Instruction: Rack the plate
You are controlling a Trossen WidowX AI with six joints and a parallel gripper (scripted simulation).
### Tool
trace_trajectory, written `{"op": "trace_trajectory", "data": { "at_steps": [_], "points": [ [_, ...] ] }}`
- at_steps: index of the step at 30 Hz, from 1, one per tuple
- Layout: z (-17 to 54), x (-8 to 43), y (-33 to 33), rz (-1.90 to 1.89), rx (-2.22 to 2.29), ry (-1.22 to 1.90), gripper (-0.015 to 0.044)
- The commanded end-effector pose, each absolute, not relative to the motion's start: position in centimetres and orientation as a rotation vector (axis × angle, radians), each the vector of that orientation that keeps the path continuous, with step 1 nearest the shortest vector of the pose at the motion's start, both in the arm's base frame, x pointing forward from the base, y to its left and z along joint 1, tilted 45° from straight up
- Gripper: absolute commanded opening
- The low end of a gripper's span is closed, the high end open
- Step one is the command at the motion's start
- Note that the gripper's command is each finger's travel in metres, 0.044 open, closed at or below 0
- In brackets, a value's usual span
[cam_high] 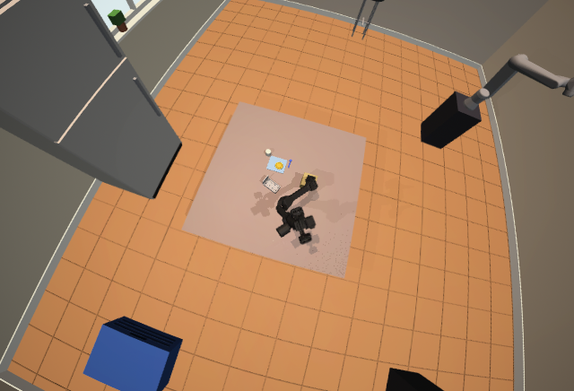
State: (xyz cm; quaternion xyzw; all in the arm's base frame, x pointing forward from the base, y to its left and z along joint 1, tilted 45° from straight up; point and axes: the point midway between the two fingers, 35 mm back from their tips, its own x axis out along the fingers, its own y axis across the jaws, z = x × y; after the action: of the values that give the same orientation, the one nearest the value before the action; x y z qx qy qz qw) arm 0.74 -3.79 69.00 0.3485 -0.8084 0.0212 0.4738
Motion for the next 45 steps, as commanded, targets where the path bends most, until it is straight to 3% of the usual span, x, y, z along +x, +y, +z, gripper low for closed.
{"op": "trace_trajectory", "data": {
  "at_steps": [1,23,45],
  "points": [
    [69.0,0.6,-3.9,0.048,0.854,-1.979,0.0400],
    [63.2,-7.3,-17.0,-0.524,1.085,-1.938,0.0400],
    [53.4,-6.4,-30.1,-1.037,1.323,-1.472,0.0400]
  ]
}}
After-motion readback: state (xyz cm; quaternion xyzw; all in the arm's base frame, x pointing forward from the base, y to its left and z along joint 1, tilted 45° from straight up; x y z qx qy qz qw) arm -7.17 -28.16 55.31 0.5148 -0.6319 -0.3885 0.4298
